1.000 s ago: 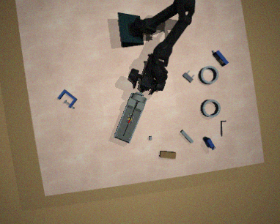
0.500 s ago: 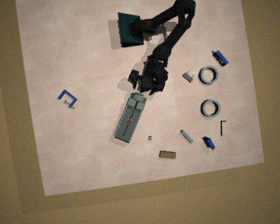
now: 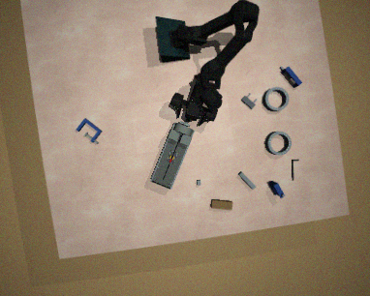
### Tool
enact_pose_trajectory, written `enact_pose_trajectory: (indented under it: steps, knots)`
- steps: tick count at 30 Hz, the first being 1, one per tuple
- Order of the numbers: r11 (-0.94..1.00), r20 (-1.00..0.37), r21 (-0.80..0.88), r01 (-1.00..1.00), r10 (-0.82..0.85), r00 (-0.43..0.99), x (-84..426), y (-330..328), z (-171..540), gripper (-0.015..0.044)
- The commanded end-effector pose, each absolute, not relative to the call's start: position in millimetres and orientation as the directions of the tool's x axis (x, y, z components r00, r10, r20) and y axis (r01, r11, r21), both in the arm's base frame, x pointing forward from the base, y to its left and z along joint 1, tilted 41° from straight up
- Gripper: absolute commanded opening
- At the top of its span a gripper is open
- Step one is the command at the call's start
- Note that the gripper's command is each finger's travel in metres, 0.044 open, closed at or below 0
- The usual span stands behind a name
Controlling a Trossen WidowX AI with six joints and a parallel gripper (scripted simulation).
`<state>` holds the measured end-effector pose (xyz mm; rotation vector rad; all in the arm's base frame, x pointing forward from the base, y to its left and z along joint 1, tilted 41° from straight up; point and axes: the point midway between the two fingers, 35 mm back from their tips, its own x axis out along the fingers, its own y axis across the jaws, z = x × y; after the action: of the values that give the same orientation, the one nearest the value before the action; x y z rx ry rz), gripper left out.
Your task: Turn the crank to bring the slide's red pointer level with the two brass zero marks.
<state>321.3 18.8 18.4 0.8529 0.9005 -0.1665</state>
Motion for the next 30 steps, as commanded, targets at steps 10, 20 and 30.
enact_pose_trajectory:
  steps: [10, 20, 30]
  knots:
    - [0.667, -0.754, 0.576, 0.473, 0.210, 0.622, 316.2, 27.9, 4.2, 0.0361]
    - [0.667, -0.754, 0.576, 0.473, 0.210, 0.622, 316.2, 27.9, 4.2, 0.0099]
    - [0.667, -0.754, 0.576, 0.473, 0.210, 0.622, 316.5, 27.5, 4.6, 0.0000]
